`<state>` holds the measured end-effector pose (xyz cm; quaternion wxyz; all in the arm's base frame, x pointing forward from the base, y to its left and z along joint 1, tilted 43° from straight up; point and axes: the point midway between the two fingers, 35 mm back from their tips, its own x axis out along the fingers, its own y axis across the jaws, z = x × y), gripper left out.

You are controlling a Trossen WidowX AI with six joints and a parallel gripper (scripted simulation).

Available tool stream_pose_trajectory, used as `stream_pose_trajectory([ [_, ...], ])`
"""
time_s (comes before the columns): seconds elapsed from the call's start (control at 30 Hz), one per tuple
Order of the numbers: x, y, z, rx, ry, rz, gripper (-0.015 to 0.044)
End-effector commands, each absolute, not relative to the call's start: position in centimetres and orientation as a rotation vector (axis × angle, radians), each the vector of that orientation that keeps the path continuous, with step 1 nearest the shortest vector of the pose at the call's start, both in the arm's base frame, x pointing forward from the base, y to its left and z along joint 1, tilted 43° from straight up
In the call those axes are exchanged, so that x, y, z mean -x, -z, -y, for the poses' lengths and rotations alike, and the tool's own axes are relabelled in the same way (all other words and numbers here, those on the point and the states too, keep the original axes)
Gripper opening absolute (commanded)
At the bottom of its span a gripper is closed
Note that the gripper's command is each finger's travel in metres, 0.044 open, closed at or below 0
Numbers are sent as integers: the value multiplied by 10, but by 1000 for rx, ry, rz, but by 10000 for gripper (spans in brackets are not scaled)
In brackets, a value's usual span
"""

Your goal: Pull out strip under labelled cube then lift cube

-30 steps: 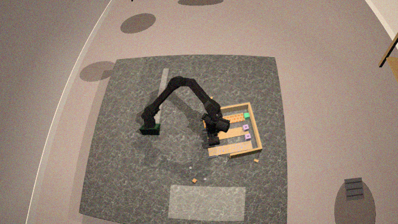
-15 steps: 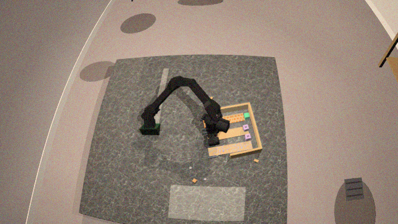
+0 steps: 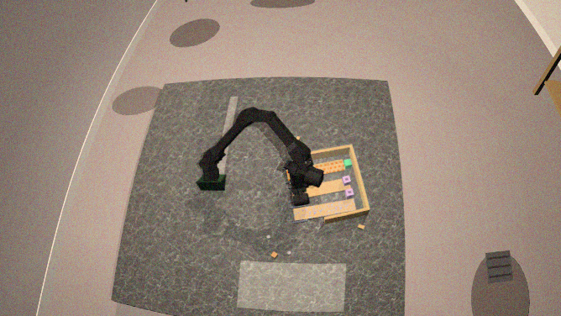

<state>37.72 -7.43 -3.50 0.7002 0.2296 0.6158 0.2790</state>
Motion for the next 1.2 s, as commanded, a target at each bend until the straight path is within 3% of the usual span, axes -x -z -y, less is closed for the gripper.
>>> stream_pose_trajectory([
  [0.0, -377, 36, 73, -519, -622, -1372, 0],
  [1.17, -378, 39, 71, -519, -622, -1372, 0],
])
